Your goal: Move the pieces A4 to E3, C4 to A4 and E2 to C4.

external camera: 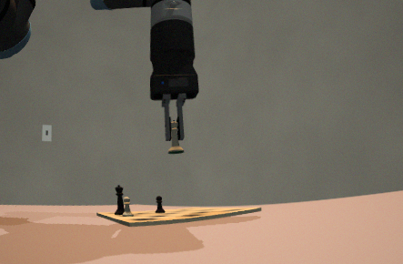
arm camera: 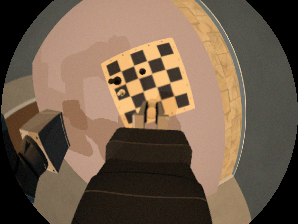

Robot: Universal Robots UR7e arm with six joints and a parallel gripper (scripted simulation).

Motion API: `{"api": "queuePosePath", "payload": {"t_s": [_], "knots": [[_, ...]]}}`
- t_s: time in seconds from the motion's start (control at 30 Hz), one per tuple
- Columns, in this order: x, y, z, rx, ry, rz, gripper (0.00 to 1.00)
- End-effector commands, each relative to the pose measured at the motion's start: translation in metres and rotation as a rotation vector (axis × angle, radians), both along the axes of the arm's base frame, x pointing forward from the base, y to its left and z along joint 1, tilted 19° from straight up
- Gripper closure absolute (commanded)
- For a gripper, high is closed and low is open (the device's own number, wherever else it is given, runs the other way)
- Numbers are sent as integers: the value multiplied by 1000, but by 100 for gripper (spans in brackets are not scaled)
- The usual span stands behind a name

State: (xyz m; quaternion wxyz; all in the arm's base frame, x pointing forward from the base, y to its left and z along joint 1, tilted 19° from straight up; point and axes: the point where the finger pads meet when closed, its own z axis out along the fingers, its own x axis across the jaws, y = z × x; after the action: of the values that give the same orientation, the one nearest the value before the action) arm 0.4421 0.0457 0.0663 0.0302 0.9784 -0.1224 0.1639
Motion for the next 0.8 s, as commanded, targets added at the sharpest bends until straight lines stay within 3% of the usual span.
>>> {"api": "queuePosePath", "payload": {"t_s": [0.0,0.1,0.23,0.3,0.4,0.77], "knots": [[2,1,1,-3,0,10,100],[16,2,6,-26,8,77,100],[49,8,17,-81,25,243,100],[49,8,17,-81,25,243,100],[67,11,22,-111,35,335,100],[71,12,23,-118,37,355,100]]}}
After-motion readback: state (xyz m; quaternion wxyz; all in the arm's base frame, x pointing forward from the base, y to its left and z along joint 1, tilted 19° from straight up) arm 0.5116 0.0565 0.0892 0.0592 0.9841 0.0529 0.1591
